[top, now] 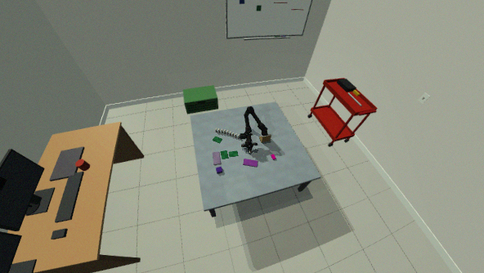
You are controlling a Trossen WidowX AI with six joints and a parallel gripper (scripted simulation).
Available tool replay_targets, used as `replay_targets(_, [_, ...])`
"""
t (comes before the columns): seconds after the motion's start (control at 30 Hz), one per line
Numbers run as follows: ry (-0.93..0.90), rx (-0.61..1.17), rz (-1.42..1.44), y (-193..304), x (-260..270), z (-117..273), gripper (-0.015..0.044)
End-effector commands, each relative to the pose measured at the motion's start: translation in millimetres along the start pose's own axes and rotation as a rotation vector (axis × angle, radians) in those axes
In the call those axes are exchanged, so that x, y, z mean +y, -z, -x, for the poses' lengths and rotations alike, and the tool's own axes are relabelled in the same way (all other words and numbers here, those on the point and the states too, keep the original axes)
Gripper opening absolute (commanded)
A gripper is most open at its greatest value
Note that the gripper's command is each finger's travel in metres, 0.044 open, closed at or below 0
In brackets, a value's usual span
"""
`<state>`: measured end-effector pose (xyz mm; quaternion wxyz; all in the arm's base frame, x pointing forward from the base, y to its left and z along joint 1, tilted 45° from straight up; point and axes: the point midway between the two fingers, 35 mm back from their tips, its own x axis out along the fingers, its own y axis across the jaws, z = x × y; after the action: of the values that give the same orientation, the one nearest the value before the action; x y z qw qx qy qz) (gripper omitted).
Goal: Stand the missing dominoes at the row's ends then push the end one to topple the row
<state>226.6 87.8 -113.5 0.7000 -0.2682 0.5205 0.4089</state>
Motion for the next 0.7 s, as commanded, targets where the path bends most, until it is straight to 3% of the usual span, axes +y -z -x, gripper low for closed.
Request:
replay_targets(0.0, [0.002, -0.060, 0.025, 3, 1, 3, 0.0028])
replay_targets(0.67, [0.166, -0.468, 0.291, 12, 7, 44, 0.0028])
